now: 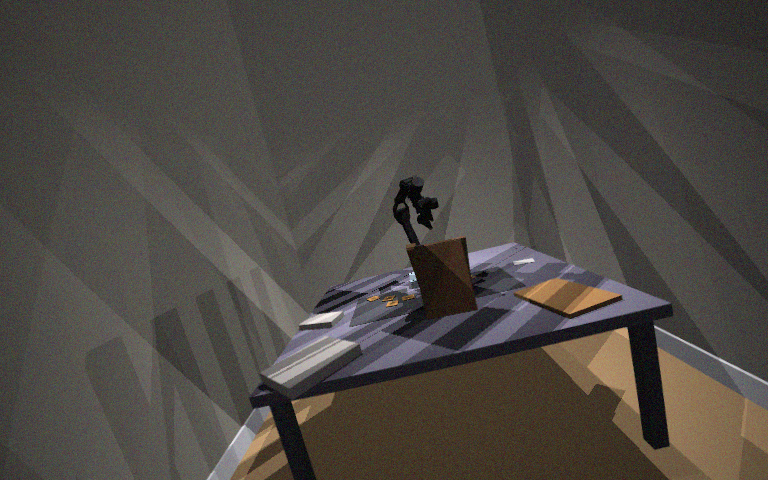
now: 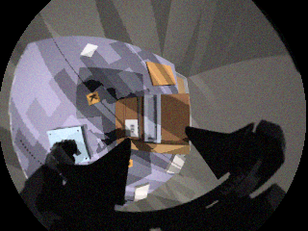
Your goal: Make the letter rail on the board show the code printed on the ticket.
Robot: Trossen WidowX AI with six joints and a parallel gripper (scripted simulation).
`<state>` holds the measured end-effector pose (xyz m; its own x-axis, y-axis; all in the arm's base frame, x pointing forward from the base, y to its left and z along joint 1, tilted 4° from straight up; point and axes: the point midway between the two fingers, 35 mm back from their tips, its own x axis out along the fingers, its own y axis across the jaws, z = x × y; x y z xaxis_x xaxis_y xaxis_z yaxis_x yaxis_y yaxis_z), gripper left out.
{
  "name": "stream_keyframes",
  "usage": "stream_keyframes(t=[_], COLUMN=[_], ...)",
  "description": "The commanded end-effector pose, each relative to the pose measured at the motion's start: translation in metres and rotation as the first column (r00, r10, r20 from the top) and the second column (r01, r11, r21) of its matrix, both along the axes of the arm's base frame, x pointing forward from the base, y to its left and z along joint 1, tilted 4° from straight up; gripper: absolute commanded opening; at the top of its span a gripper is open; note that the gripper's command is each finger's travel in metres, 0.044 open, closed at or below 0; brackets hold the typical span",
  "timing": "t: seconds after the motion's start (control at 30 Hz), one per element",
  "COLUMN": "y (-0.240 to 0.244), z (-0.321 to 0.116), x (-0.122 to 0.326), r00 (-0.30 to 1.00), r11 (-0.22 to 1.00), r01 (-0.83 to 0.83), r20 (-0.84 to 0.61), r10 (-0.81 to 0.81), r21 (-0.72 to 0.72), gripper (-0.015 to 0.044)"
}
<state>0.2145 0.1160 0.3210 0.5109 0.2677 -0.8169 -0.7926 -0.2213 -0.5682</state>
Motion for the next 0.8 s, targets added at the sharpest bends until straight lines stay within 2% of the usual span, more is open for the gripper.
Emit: stream_keyframes(t=[0.0, 0.2, 0.37, 0.57, 0.77], y=[-0.011, -0.058, -0.117, -0.196, -0.271], z=[-0.009, -0.043, -0.088, -0.149, -0.213], x=[0.01, 0.041, 0.063, 0.061, 0.026], r00=[0.997, 0.929, 0.735, 0.352, -0.135], r11=[0.997, 0.933, 0.752, 0.387, -0.092], r01=[0.078, 0.36, 0.659, 0.921, 0.989], r20=[-0.018, -0.09, -0.207, -0.341, -0.453], r10=[-0.078, -0.359, -0.646, -0.872, -0.881], r21=[-0.005, -0.007, -0.006, -0.039, -0.116], gripper=[0.034, 0.034, 0.034, 0.034, 0.034])
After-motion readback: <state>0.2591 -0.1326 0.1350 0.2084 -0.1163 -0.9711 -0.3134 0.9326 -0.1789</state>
